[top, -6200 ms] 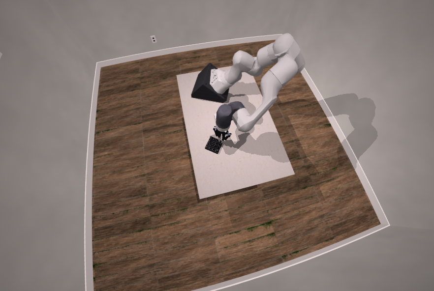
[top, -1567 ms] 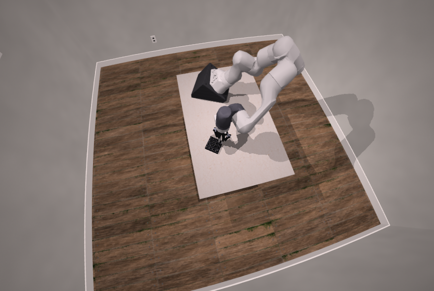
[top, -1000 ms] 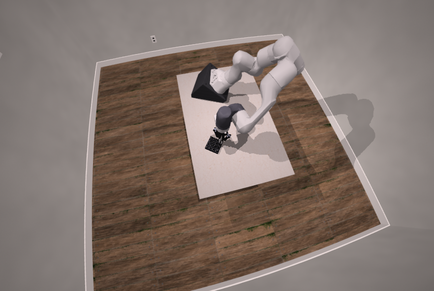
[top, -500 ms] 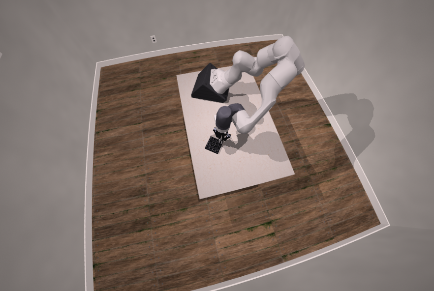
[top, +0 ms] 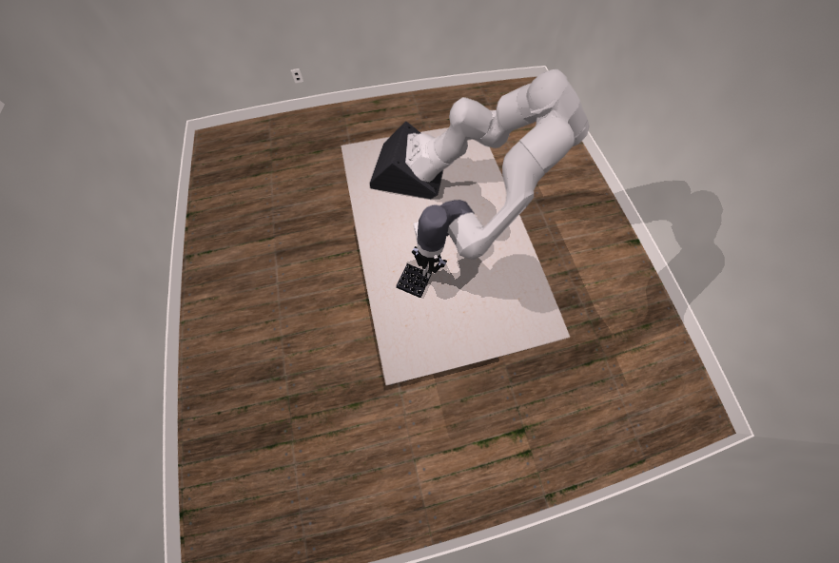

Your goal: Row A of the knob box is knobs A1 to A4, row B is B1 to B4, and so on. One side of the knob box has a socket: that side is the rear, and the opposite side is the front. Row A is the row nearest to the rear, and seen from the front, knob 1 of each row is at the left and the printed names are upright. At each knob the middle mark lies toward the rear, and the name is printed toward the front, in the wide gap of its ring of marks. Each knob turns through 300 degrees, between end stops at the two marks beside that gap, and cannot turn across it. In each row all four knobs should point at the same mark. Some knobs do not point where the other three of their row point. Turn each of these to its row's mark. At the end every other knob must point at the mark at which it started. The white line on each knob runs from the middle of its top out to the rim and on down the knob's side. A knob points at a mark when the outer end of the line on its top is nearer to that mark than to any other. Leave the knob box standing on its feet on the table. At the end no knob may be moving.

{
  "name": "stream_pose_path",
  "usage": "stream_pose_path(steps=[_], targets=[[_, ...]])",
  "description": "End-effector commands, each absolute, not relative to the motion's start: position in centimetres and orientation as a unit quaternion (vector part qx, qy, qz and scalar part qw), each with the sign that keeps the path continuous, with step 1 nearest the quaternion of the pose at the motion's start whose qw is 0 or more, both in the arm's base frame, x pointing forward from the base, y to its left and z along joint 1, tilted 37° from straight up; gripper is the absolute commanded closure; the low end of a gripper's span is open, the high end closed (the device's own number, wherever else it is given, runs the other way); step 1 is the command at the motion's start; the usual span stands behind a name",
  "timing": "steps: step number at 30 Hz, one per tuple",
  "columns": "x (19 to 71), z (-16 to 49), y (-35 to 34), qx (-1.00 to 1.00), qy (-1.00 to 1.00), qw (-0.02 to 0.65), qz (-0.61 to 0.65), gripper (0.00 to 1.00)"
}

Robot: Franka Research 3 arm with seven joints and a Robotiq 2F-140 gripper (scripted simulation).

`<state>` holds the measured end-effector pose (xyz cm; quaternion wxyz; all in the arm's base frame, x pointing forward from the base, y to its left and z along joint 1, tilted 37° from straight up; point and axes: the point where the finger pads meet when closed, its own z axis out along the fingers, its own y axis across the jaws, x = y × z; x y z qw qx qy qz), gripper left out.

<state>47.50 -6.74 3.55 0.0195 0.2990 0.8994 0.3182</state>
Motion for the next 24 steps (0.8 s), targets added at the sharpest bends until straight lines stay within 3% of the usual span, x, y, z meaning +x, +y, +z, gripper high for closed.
stream_pose_path(steps=[1, 24], targets=[[47.65, 3.5, -6.76, 0.294, 0.901, 0.023, 0.317, 0.95], [47.65, 3.5, -6.76, 0.21, 0.925, 0.052, 0.314, 0.95]])
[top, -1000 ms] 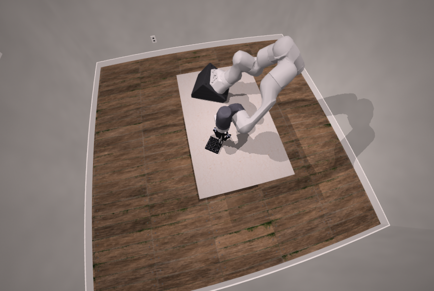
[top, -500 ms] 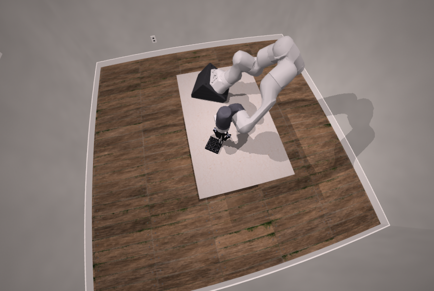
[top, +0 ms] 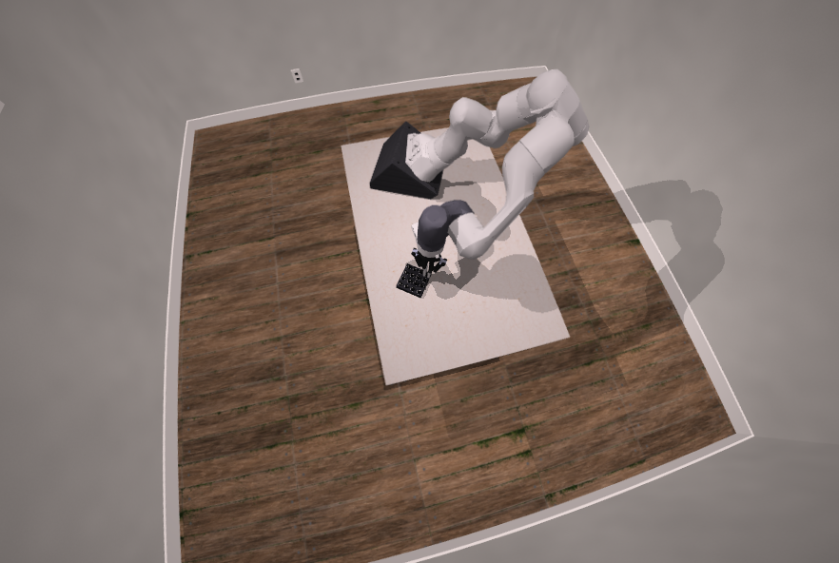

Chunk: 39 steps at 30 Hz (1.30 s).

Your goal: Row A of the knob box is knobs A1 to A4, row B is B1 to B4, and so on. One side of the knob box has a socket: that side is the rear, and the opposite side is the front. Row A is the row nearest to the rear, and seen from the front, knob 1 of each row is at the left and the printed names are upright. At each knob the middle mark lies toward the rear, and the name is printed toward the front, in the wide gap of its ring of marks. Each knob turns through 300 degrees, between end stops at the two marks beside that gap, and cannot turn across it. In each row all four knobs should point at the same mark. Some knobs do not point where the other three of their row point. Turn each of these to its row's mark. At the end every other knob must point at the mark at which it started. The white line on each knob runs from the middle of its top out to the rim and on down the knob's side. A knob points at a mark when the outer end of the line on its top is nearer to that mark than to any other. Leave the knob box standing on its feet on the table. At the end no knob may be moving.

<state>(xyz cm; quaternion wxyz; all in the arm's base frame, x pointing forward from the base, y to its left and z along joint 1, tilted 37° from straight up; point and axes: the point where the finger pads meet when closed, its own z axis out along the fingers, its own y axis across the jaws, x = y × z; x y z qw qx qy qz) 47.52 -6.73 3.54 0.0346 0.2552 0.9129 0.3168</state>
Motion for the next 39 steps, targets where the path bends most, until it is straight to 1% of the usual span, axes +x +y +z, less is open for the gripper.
stream_pose_path(steps=[1, 39], targets=[[47.65, 3.5, -6.76, 0.21, 0.925, 0.052, 0.314, 0.95], [47.65, 3.5, -6.76, -0.049, 0.947, 0.135, 0.288, 0.95]])
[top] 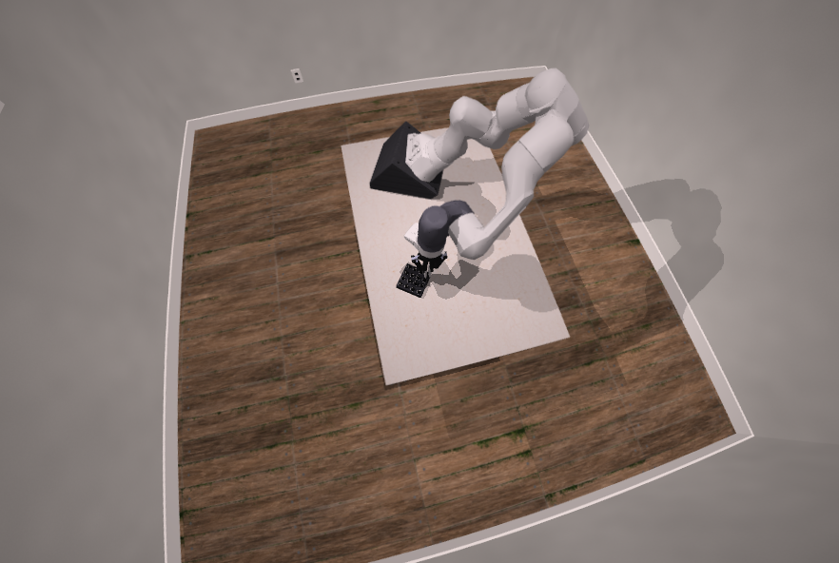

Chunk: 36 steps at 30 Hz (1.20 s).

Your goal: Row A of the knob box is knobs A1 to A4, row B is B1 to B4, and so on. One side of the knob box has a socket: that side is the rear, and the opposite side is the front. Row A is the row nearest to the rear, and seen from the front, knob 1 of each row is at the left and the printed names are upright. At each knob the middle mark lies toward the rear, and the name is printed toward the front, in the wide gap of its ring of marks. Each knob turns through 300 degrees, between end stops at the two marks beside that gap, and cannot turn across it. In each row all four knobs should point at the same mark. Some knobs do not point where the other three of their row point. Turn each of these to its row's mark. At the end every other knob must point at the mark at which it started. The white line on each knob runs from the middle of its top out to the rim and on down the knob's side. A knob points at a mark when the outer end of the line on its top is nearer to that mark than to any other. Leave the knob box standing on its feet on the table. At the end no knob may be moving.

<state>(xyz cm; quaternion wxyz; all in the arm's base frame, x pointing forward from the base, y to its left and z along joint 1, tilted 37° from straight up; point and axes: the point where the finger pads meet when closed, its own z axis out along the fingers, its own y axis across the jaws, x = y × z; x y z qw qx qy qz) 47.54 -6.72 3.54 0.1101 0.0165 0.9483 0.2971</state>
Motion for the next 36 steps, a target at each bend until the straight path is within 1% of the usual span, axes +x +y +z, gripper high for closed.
stream_pose_path(steps=[1, 36], targets=[[47.65, 3.5, -6.76, -0.056, 0.946, 0.137, 0.287, 0.95], [47.65, 3.5, -6.76, -0.281, 0.905, 0.202, 0.246, 0.95]])
